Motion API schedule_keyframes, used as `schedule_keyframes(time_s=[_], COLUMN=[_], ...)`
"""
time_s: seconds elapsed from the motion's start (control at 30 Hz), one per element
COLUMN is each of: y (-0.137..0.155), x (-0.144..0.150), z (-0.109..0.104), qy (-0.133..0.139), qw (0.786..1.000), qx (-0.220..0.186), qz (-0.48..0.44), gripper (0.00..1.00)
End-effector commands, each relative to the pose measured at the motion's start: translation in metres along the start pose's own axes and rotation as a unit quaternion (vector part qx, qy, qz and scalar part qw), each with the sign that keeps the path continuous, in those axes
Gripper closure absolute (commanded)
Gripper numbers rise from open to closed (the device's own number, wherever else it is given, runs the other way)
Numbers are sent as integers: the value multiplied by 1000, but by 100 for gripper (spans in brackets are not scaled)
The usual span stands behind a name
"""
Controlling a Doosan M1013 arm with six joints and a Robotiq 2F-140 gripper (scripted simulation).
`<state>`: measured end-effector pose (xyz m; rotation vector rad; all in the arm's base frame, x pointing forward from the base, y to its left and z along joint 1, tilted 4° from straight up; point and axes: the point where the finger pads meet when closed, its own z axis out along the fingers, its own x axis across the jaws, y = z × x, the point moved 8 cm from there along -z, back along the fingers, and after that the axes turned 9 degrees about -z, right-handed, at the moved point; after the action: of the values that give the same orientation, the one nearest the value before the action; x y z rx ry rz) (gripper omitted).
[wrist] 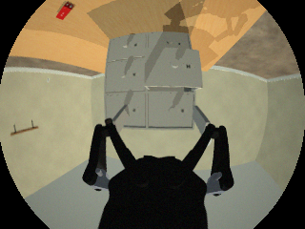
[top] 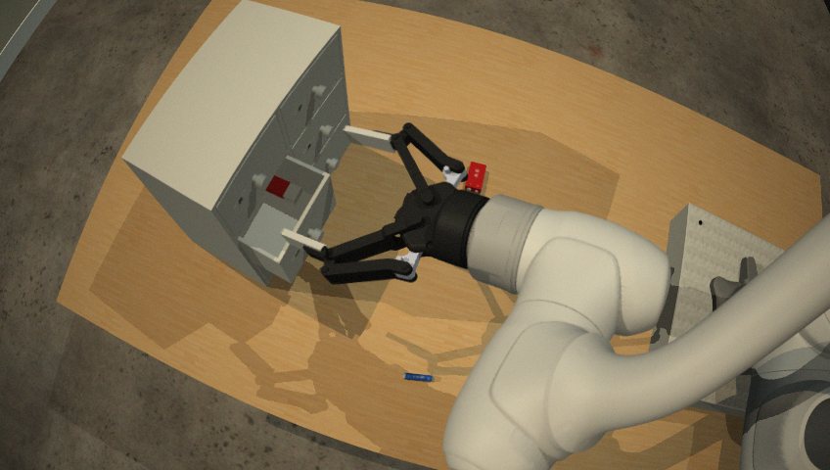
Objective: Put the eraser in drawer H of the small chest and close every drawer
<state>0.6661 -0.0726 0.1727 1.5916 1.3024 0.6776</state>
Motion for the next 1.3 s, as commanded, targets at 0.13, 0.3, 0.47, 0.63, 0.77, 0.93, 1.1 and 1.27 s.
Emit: schedule_keyframes(time_s=[0.13,0.3,0.47,0.63,0.77,0.93,1.1,1.27], y=[-10,-19,-24,-32,-36,-39,-41,-42], x=[2,3,4,5,6,6,7,7], z=[-35,-64,-82,-107,-122,-133,-139,-140], qy=[0,0,0,0,0,0,0,0], qw=[1000,1000,1000,1000,1000,1000,1000,1000], qx=[0,0,0,0,0,0,0,0], qz=[0,0,0,0,0,0,0,0], gripper=[0,0,0,0,0,0,0,0])
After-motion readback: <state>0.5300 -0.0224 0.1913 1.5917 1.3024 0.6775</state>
